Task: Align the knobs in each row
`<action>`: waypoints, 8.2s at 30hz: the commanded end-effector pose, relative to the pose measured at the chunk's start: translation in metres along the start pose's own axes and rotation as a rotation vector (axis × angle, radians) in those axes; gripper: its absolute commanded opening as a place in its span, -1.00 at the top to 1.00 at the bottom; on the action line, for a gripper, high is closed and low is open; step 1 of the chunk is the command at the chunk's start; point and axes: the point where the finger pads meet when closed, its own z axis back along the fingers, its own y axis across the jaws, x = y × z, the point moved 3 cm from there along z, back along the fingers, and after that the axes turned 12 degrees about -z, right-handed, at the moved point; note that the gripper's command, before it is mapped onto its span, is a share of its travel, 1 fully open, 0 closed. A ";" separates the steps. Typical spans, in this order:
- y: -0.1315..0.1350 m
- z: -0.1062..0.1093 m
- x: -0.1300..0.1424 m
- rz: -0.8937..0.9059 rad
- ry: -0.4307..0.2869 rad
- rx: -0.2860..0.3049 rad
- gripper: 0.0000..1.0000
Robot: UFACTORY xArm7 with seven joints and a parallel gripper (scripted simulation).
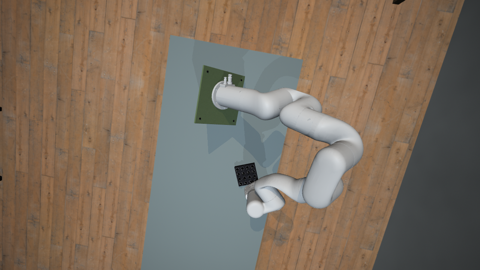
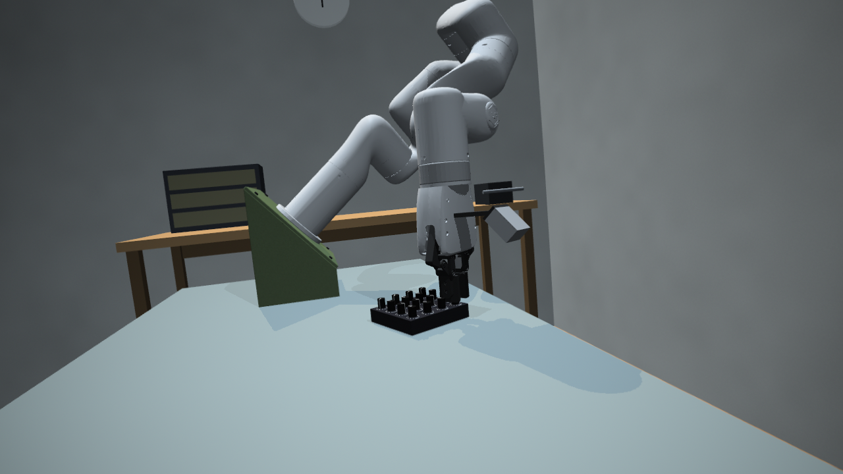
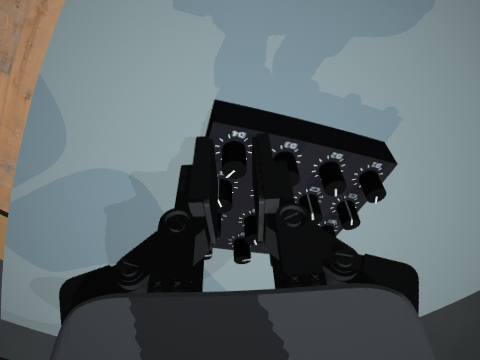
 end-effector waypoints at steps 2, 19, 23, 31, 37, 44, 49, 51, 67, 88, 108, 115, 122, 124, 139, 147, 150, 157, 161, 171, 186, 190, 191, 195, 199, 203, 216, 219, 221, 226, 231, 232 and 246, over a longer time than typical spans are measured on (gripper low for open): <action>0.001 0.002 -0.001 0.000 0.004 0.002 0.61; 0.001 0.002 -0.001 0.000 0.004 0.002 0.84; 0.001 0.002 -0.001 0.000 0.004 0.002 0.84; 0.001 0.002 -0.001 0.000 0.004 0.002 0.84; 0.001 0.002 -0.001 0.000 0.004 0.002 0.84; 0.001 0.002 -0.001 0.000 0.004 0.002 0.84; 0.001 0.002 -0.001 0.000 0.004 0.002 0.84; 0.001 0.002 -0.001 0.003 0.004 0.002 0.84; 0.001 0.002 -0.001 0.137 0.004 0.002 0.84; 0.001 0.002 -0.001 0.604 0.003 0.003 0.84; 0.001 0.002 -0.001 0.916 0.003 0.004 0.84; 0.001 0.002 -0.001 0.962 0.002 0.004 0.84; 0.001 0.002 -0.001 0.968 0.002 0.004 0.84; 0.001 0.002 -0.001 0.968 0.002 0.004 0.84; 0.001 0.002 -0.001 0.968 0.002 0.004 0.61; 0.001 0.002 -0.001 0.968 0.002 0.004 0.61; 0.001 0.002 -0.001 0.968 0.002 0.004 0.61; 0.001 0.004 -0.001 0.968 0.002 0.004 0.61; 0.001 0.007 -0.001 0.968 0.002 0.004 0.61; 0.001 0.032 -0.001 0.968 0.002 0.004 0.61; 0.001 0.038 -0.001 0.968 0.002 0.004 0.61; 0.001 0.038 -0.001 0.968 0.002 0.004 -1.00; 0.001 0.038 -0.001 0.968 0.002 0.004 -1.00; 0.001 0.040 -0.001 0.968 0.003 0.004 -1.00; 0.001 0.050 -0.001 0.968 0.003 0.004 -1.00; 0.001 0.071 -0.001 0.968 0.003 0.004 -1.00; 0.001 0.141 -0.001 0.968 0.002 0.004 -1.00; 0.001 0.149 -0.001 0.968 0.002 0.004 -1.00; 0.001 0.151 -0.001 0.968 0.002 0.004 -1.00; 0.001 0.151 -0.001 0.968 0.002 0.004 -1.00; 0.001 0.151 -0.001 0.968 0.002 0.004 -1.00; 0.001 0.151 -0.001 0.968 0.002 0.004 -1.00; 0.001 0.151 -0.001 0.968 0.002 0.004 -1.00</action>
